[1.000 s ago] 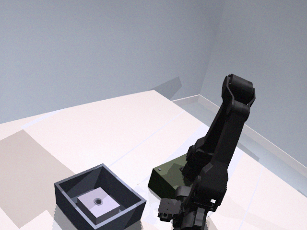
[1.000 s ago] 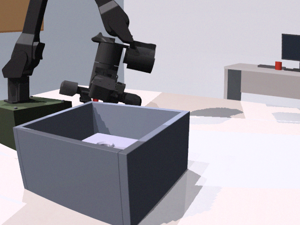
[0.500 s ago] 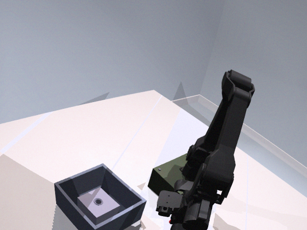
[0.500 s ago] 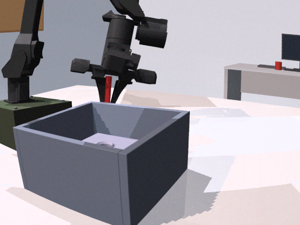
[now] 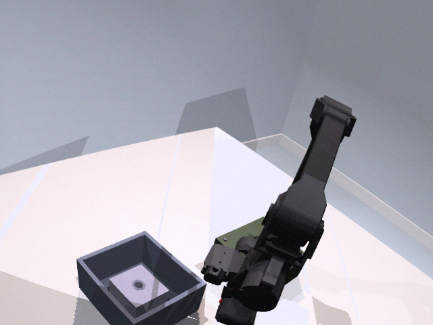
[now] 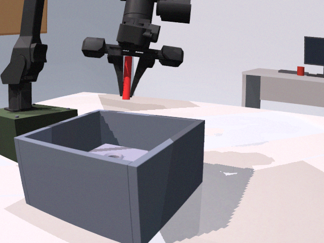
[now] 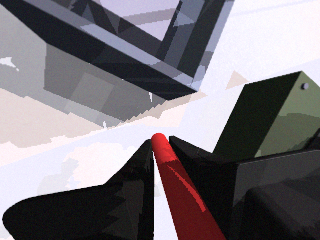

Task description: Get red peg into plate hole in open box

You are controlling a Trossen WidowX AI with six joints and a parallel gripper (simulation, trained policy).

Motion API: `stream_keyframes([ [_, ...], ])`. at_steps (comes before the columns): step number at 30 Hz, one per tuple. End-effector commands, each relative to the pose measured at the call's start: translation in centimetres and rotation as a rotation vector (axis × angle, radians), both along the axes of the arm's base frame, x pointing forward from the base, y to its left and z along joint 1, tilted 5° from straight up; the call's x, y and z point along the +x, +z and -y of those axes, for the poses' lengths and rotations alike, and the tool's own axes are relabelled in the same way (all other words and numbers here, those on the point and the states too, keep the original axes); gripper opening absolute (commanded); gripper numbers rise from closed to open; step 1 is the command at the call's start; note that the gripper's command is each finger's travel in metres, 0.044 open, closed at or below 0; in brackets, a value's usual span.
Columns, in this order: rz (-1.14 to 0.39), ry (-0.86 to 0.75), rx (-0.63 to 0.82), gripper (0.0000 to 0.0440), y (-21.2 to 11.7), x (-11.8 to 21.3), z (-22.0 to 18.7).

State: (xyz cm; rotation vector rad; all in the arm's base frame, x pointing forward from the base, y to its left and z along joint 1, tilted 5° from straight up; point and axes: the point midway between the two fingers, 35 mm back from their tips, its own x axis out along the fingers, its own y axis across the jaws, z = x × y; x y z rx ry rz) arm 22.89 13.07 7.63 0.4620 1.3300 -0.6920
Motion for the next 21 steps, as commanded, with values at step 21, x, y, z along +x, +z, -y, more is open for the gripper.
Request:
stream_keyframes([
  [21,0.092,-0.164,-0.039,0.0000,0.8,8.6,8.9],
])
